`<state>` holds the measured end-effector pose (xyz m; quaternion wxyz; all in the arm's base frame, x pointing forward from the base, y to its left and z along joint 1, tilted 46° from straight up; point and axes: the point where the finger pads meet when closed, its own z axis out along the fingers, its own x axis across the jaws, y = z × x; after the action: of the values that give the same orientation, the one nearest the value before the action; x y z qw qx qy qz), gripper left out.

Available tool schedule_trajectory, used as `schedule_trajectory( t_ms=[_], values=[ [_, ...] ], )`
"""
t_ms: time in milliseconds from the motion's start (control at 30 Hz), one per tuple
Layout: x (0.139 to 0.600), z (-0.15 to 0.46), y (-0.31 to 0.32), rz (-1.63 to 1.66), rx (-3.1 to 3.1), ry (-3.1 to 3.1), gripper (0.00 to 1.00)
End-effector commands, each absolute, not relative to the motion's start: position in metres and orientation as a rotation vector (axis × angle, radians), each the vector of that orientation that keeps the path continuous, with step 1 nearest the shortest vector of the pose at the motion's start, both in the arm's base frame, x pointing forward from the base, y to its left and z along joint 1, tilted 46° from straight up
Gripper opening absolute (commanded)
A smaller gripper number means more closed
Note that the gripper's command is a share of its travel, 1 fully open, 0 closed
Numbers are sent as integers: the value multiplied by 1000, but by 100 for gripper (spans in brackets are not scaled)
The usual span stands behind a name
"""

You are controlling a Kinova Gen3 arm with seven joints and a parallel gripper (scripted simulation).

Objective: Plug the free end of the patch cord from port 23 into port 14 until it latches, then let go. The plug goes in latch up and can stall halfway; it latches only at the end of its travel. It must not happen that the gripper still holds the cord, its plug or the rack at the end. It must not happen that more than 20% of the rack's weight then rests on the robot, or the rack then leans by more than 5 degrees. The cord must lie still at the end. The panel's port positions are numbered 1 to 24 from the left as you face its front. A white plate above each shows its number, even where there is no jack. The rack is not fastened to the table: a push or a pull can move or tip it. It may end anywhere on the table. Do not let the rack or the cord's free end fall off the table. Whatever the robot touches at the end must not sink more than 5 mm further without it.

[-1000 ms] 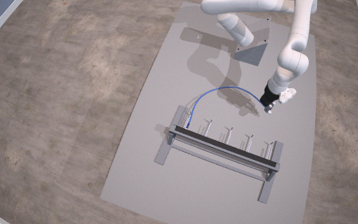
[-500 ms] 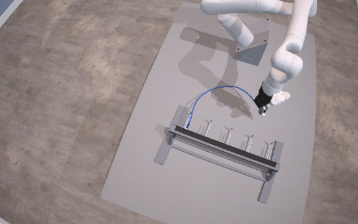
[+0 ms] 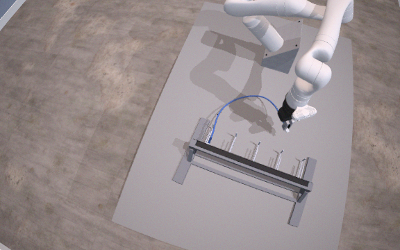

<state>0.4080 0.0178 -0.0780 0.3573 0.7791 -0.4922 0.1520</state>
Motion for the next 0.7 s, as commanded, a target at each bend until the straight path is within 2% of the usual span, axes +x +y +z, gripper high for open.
schedule_trajectory(
  t_ms=[0,667],
  values=[
    [412,-71,12,403,1981,-1323,0],
    [434,-45,-10,493,1858,-1520,0]
  ],
)
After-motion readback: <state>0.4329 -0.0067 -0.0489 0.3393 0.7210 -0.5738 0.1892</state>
